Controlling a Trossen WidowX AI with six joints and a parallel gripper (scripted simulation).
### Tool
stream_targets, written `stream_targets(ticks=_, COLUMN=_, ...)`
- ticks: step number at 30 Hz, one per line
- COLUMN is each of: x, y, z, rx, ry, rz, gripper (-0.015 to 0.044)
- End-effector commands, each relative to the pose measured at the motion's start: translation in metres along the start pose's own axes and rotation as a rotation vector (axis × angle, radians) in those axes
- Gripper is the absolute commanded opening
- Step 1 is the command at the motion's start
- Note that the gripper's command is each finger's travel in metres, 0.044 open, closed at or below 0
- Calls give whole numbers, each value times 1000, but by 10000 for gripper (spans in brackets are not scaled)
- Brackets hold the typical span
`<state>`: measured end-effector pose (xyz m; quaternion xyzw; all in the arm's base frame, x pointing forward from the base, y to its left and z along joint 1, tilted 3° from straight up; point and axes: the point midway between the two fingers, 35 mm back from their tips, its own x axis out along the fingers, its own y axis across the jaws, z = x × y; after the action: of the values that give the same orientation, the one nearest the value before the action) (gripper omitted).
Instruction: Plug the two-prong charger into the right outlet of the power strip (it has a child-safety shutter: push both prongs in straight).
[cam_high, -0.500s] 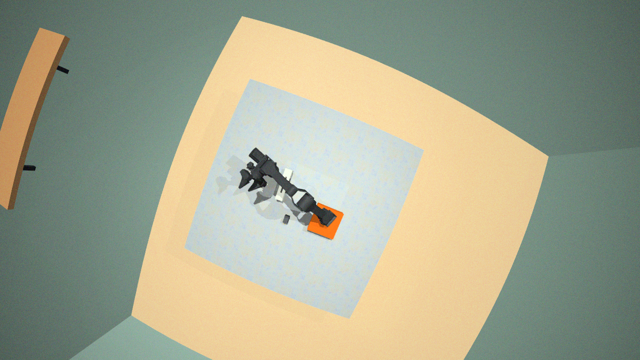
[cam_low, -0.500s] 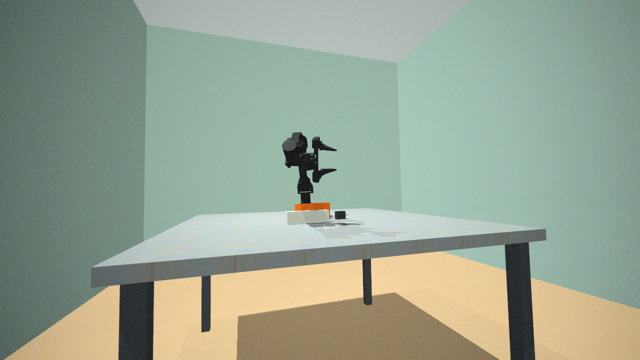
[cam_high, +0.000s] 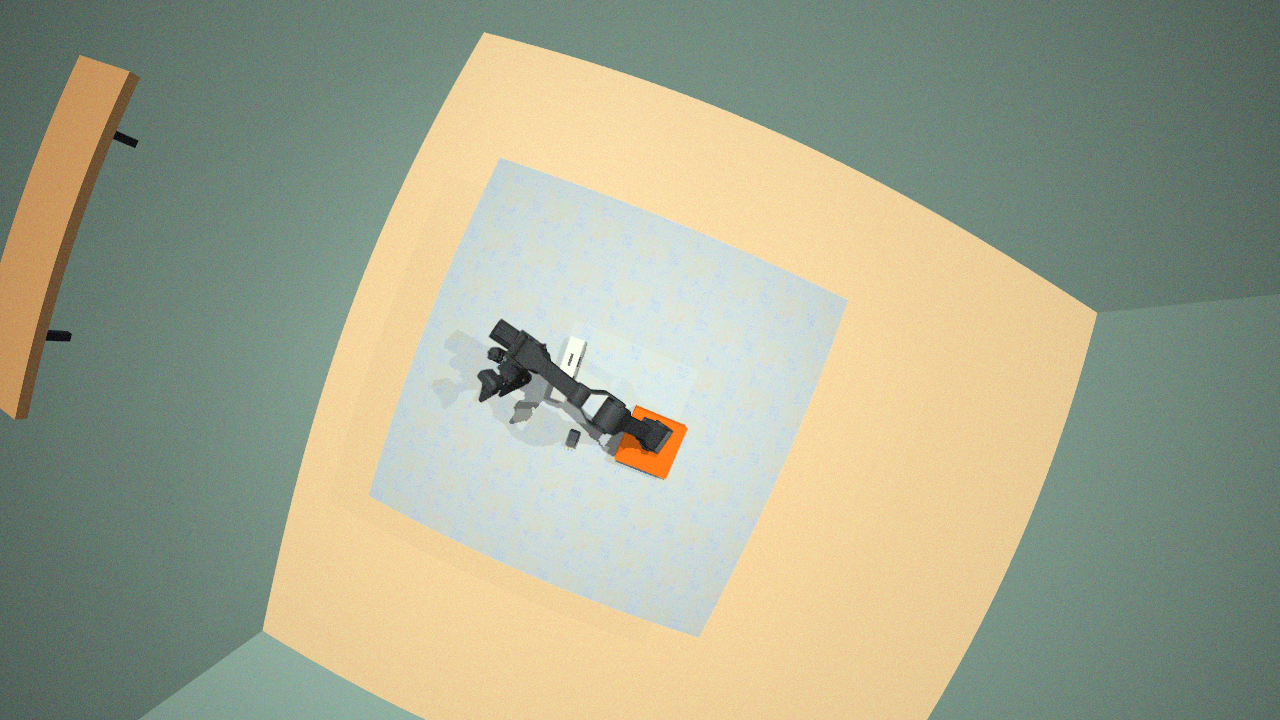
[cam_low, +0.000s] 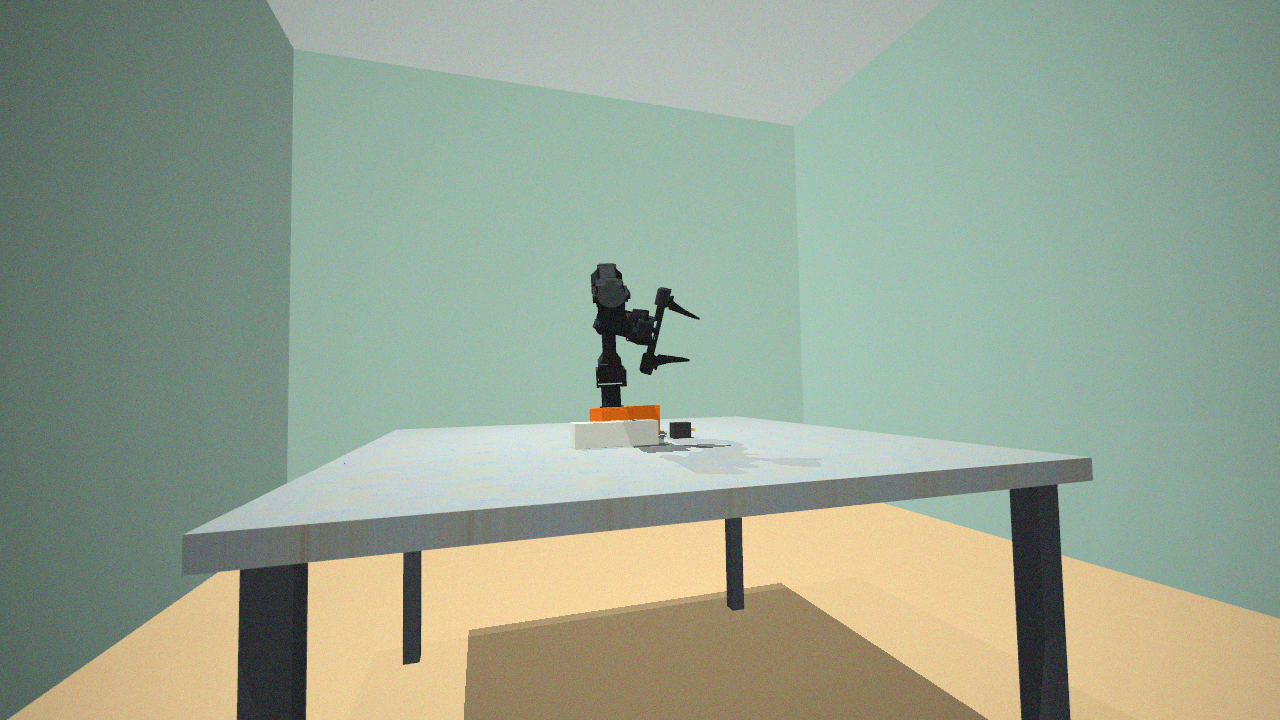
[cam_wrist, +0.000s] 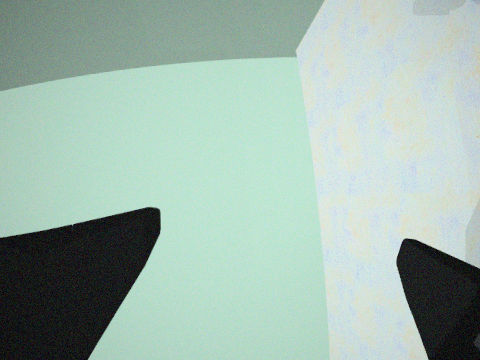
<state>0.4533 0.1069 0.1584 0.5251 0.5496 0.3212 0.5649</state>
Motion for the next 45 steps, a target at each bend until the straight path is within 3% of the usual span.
stream_targets(ticks=1, x=13, y=-9, z=-12, rx=-79, ry=6, rz=-72, gripper=440)
stream_targets(ticks=23, x=70, y=-71, z=-88, rx=-621, ry=209, rz=-494, gripper=440)
stream_targets(ticks=45, x=76, y=-131, z=-169, rx=-1212, ry=666, rz=-833, gripper=440)
